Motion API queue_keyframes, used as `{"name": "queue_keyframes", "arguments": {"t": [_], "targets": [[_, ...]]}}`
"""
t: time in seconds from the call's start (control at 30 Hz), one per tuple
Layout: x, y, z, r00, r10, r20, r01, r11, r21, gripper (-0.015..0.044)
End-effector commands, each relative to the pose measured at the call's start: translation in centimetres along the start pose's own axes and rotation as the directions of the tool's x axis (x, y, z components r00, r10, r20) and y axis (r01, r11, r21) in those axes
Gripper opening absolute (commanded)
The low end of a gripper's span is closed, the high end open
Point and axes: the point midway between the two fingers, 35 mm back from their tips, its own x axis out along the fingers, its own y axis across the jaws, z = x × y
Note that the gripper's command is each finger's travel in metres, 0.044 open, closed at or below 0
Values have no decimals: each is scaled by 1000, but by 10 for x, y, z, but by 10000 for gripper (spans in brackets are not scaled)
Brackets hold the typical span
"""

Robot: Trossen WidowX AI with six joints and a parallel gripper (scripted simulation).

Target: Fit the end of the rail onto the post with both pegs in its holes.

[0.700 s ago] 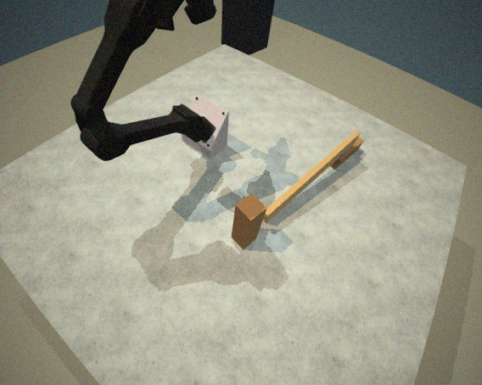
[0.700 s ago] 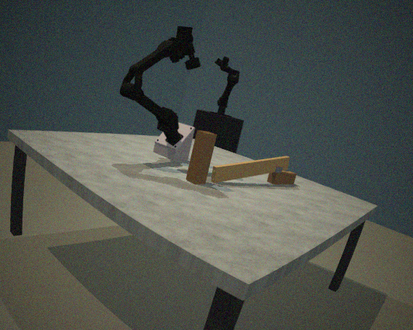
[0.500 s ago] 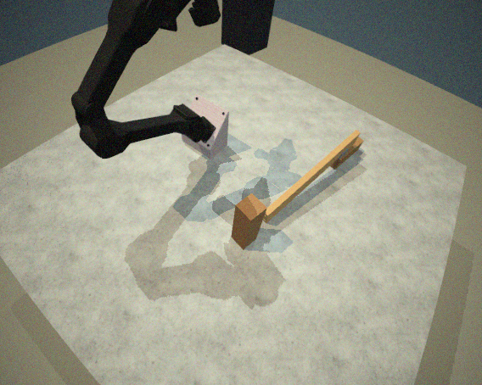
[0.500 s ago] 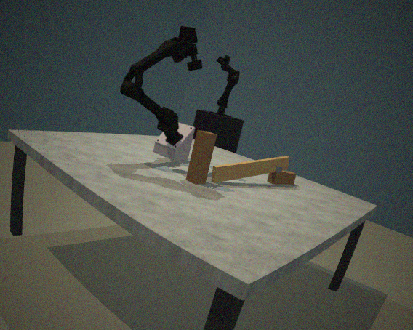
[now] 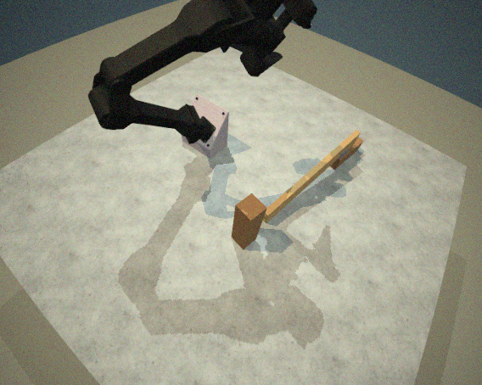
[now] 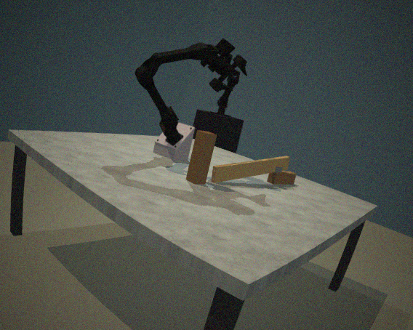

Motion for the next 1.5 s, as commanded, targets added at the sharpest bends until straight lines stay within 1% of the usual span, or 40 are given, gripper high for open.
{"name": "queue_keyframes", "arguments": {"t": [0.0, 0.13, 0.27, 0.37, 0.5, 0.6, 0.63, 0.7, 1.47], "targets": [[15, 17, -65, 978, 129, -165, -86, 965, 247, 440], [24, 39, -116, 927, 261, -270, -121, 887, 445, 440], [27, 72, -170, 825, 436, -359, -130, 765, 631, 440], [23, 107, -210, 708, 581, -402, -113, 654, 748, 440], [10, 156, -256, 522, 748, -410, -59, 512, 857, 440], [-2, 192, -282, 380, 838, -391, -12, 427, 904, 440], [-4, 195, -288, 362, 848, -387, -5, 417, 909, 440], [-6, 199, -292, 346, 856, -384, 0, 409, 912, 440], [5, 222, -304, 348, 856, -384, 1, 409, 913, 440]]}}
